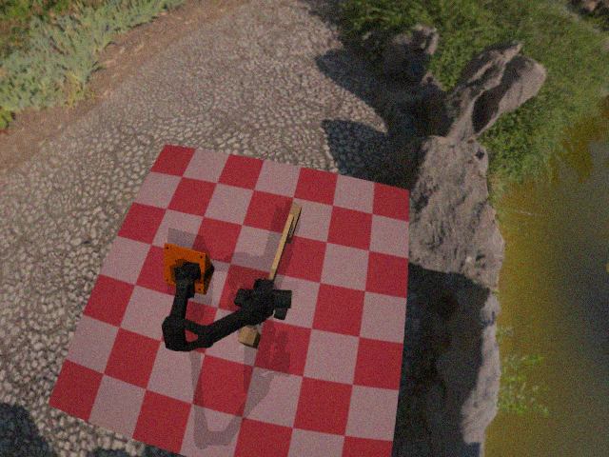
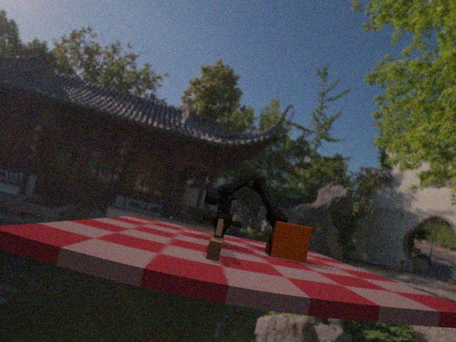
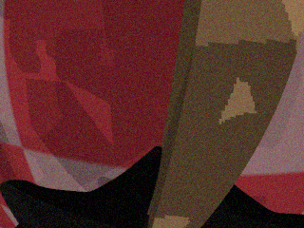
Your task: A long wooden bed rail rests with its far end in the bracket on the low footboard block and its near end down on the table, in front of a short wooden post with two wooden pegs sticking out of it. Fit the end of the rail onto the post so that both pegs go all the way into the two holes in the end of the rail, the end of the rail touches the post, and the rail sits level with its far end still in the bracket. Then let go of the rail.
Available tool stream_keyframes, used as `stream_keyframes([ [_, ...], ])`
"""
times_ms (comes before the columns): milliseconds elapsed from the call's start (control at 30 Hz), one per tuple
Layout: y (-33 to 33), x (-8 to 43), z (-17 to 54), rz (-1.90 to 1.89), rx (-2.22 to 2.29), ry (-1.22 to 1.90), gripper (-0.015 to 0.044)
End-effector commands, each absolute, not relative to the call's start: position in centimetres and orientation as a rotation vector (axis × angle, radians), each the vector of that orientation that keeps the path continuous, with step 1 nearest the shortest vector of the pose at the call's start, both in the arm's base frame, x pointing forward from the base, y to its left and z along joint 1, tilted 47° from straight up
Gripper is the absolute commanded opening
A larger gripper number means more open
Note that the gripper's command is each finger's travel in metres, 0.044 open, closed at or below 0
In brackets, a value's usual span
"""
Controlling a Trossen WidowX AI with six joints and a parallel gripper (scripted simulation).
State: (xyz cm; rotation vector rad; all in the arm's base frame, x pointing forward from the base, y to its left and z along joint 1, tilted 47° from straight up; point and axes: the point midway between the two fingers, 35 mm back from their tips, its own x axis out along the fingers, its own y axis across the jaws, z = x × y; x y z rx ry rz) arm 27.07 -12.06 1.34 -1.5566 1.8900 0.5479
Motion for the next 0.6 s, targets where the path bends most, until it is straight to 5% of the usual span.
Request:
stream_keyframes([
  [0, -11.89, 27.10, 1.47, 0.547, -1.561, 1.892, 0.0000],
  [567, -11.30, 27.31, 2.06, 0.548, -1.561, 1.892, 0.0000],
])
